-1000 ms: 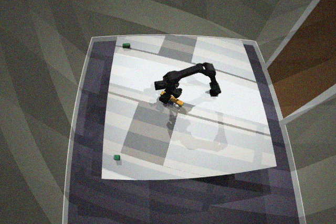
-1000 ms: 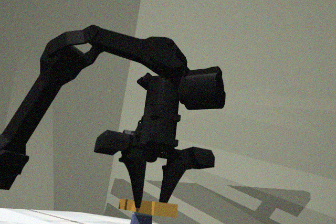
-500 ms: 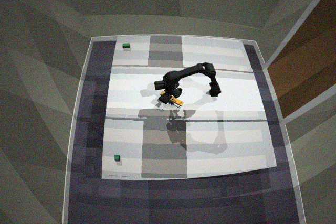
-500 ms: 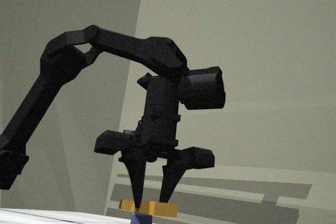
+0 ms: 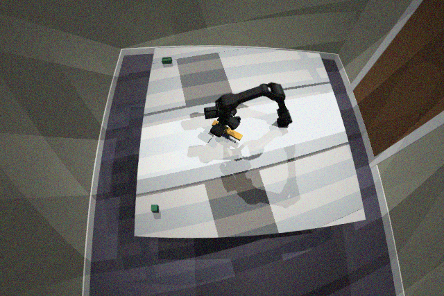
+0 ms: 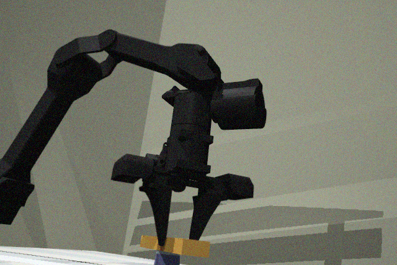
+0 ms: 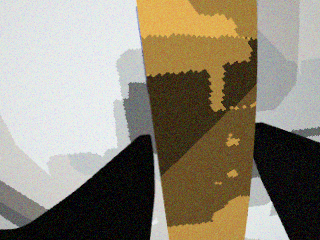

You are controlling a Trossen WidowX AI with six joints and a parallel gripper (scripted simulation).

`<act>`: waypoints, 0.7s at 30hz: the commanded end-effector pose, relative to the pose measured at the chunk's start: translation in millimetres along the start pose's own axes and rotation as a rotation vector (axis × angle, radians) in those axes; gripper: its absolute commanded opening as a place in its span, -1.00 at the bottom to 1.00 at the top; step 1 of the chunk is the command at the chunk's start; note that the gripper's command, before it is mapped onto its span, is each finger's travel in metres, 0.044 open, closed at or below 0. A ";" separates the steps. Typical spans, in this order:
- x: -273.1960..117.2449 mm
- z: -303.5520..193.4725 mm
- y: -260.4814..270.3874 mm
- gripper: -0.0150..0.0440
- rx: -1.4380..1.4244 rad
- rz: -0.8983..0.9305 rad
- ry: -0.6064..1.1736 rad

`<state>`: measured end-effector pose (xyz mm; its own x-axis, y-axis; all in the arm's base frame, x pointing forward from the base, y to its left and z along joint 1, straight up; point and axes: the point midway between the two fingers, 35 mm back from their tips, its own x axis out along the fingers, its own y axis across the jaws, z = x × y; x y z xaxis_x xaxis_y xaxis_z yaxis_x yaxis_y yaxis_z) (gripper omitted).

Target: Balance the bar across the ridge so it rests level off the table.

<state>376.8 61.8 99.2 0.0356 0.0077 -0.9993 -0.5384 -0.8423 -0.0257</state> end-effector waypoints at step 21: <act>-61.6 -3.5 -3.3 1.00 0.000 -0.005 0.005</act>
<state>377.2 61.8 127.6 0.0198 0.0048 -0.9998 -0.5385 -0.8425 -0.0147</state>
